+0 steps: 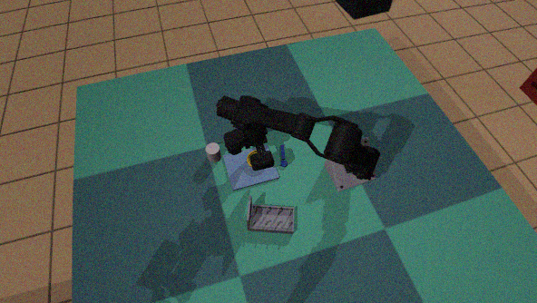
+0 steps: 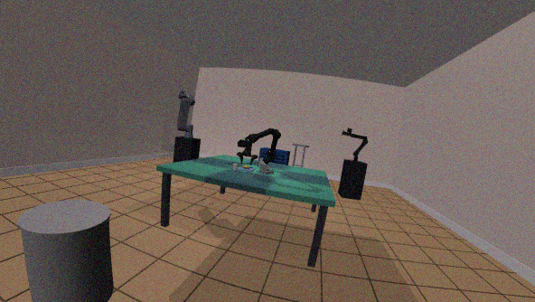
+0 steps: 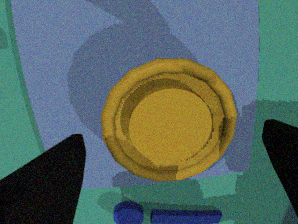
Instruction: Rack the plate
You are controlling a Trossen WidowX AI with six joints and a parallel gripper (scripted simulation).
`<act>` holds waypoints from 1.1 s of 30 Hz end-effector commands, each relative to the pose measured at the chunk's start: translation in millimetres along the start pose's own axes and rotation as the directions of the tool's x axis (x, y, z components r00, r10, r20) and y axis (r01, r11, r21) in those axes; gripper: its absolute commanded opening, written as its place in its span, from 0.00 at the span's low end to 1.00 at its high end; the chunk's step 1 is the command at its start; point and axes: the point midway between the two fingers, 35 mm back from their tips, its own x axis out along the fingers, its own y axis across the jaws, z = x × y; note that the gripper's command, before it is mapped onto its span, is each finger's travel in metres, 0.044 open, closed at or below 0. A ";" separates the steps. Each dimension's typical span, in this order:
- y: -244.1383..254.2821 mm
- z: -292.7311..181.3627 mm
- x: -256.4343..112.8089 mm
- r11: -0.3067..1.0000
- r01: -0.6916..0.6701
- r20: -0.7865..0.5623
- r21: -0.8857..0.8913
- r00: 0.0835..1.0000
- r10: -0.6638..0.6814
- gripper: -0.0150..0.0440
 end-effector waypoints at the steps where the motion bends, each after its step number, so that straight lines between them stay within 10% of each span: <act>1: 0.9 -2.7 7.7 1.000 -0.008 -0.005 0.009 1.000 0.008 0.93; 33: 0.9 -5.6 31.2 1.000 -0.010 -0.005 0.009 1.000 0.010 0.82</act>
